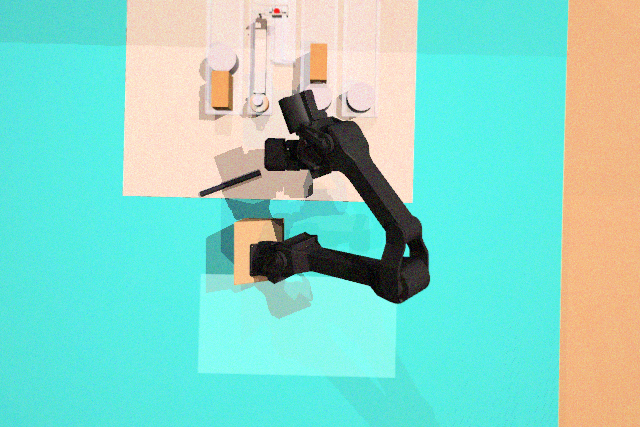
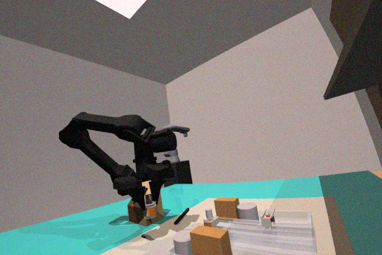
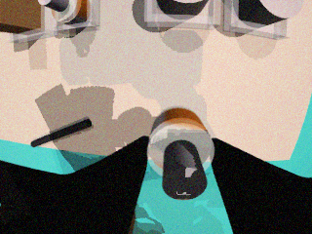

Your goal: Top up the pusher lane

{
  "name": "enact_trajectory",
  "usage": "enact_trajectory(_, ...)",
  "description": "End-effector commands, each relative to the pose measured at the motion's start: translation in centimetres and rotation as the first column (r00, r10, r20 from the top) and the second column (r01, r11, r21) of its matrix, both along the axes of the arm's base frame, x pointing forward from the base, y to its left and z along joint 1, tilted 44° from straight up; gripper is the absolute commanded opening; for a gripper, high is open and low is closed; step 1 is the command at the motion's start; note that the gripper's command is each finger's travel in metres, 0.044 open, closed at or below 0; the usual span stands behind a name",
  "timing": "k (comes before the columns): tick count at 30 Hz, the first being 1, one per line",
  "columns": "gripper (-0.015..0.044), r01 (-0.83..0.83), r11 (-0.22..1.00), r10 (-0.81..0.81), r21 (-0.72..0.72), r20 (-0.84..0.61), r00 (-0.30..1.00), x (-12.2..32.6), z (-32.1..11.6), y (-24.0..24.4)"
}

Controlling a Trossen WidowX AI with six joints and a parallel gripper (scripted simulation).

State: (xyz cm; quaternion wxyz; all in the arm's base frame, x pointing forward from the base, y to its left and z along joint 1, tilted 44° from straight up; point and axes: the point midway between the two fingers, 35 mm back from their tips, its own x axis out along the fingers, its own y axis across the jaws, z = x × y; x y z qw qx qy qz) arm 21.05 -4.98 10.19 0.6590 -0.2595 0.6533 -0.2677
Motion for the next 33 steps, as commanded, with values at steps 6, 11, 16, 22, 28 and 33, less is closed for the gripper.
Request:
enact_trajectory(6, 0.0, 0.003, 1.0, -0.003, 0.001, 0.017, 1.0, -0.4, 2.1, 1.4)
enact_trajectory(11, 0.0, 0.002, 1.0, -0.002, 0.002, 0.017, 1.0, 0.9, 0.9, 2.1)
enact_trajectory(16, 0.0, 0.001, 1.0, -0.001, 0.003, 0.018, 1.0, 2.3, -0.5, 2.9)
enact_trajectory(22, 0.0, 0.0, 1.0, 0.0, 0.004, 0.019, 1.0, 3.9, -2.4, 4.0)
enact_trajectory(28, 0.0, -0.001, 1.0, 0.001, 0.005, 0.019, 1.0, 5.3, -4.6, 4.9)
enact_trajectory(33, 0.0, -0.001, 1.0, 0.001, 0.005, 0.019, 1.0, 6.3, -6.5, 5.8)
